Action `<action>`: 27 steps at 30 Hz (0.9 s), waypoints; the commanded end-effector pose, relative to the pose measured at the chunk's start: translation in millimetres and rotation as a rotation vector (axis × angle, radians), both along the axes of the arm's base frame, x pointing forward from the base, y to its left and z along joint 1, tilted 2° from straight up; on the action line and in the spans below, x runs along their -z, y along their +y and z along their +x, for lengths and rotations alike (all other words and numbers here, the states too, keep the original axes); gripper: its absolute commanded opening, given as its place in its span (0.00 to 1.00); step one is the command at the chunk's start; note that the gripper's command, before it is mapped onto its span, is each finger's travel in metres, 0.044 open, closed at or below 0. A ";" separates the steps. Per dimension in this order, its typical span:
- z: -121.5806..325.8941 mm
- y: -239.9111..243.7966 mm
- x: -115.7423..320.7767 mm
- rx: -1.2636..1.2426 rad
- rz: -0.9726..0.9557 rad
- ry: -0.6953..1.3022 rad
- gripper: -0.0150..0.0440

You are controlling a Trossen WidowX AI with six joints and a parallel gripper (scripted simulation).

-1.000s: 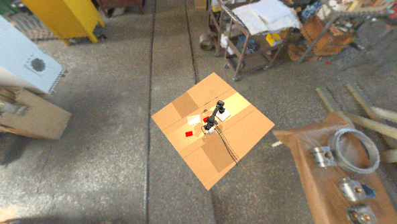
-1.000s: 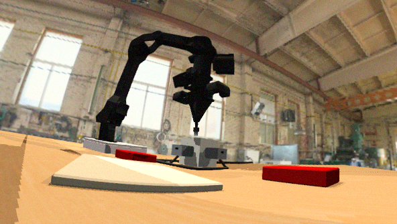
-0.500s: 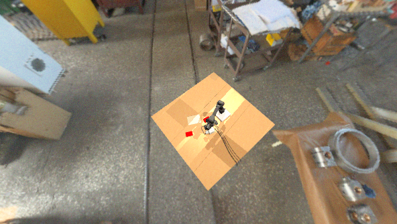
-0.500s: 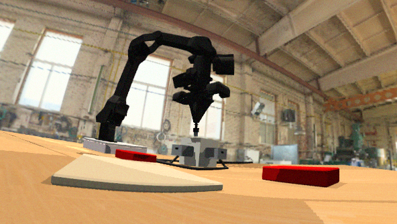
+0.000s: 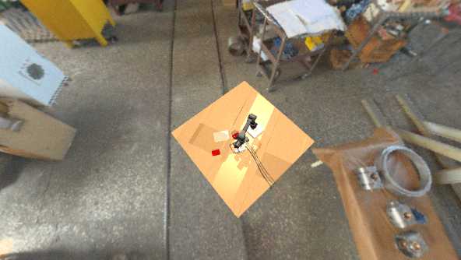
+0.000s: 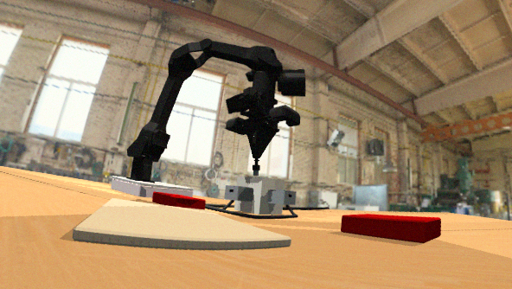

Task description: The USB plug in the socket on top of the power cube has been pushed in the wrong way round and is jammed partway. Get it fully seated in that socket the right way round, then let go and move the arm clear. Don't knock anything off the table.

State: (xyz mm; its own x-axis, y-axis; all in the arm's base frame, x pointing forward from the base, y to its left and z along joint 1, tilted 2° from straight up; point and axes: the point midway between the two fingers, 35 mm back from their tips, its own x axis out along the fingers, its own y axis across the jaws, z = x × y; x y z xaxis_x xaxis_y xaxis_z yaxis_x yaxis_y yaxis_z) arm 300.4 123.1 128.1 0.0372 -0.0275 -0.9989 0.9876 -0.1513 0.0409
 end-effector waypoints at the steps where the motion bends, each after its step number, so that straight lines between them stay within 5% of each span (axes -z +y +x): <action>1: 0.5 -0.6 0.3 -0.004 -0.003 -0.004 0.25; 27: 0.7 -0.7 3.4 -0.004 -0.003 -0.004 0.25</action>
